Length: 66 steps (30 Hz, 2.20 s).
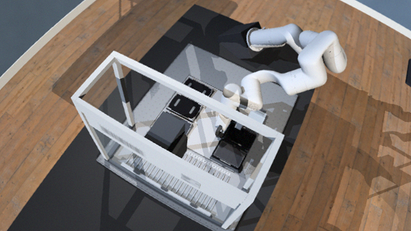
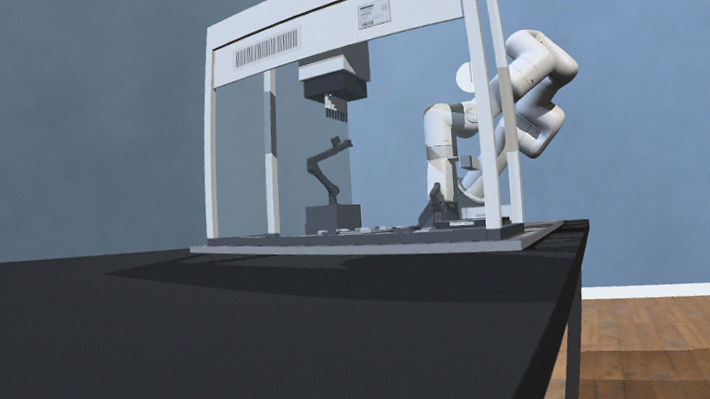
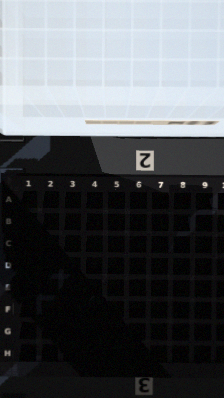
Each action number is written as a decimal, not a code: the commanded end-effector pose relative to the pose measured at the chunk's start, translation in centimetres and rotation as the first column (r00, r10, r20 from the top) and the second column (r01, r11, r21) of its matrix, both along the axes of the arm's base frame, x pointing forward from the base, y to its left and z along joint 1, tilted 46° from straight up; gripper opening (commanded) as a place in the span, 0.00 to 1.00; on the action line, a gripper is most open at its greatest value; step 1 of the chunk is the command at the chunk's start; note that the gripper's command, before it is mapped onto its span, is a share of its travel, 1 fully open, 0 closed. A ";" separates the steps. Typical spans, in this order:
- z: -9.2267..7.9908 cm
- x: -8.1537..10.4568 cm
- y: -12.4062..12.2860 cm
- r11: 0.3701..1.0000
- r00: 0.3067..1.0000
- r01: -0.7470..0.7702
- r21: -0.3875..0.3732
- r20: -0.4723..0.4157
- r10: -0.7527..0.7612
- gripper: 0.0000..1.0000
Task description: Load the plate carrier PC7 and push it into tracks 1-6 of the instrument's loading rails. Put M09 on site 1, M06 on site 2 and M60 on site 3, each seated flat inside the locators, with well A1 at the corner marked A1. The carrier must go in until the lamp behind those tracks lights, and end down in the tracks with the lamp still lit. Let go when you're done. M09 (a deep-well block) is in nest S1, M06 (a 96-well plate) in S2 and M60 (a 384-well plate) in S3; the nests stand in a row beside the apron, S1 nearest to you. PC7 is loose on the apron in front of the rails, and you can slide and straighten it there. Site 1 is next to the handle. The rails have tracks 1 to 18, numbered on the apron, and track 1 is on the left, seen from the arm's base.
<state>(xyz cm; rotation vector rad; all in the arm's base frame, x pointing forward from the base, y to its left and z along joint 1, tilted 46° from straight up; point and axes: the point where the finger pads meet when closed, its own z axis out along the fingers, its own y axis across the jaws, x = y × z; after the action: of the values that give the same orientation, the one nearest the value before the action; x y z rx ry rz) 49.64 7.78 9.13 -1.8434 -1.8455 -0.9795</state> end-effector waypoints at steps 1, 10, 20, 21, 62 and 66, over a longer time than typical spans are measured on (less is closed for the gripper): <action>0.1 0.1 -0.2 1.000 1.000 0.003 -0.001 0.003 -0.003 1.00; 0.1 0.1 -0.2 1.000 1.000 0.003 -0.001 0.003 -0.003 1.00; -0.2 0.1 -0.5 1.000 1.000 0.003 -0.001 0.003 -0.003 1.00; -0.2 0.1 -0.6 1.000 1.000 0.003 -0.001 0.003 -0.003 1.00; 2.2 -0.7 -3.6 1.000 1.000 0.003 -0.001 0.003 -0.003 1.00; 2.7 -0.8 -4.1 1.000 1.000 0.003 -0.001 0.003 -0.003 1.00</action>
<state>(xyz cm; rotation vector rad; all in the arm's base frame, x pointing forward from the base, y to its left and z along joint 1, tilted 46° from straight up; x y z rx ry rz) 48.79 4.19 11.44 -1.8424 -1.8454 -0.9798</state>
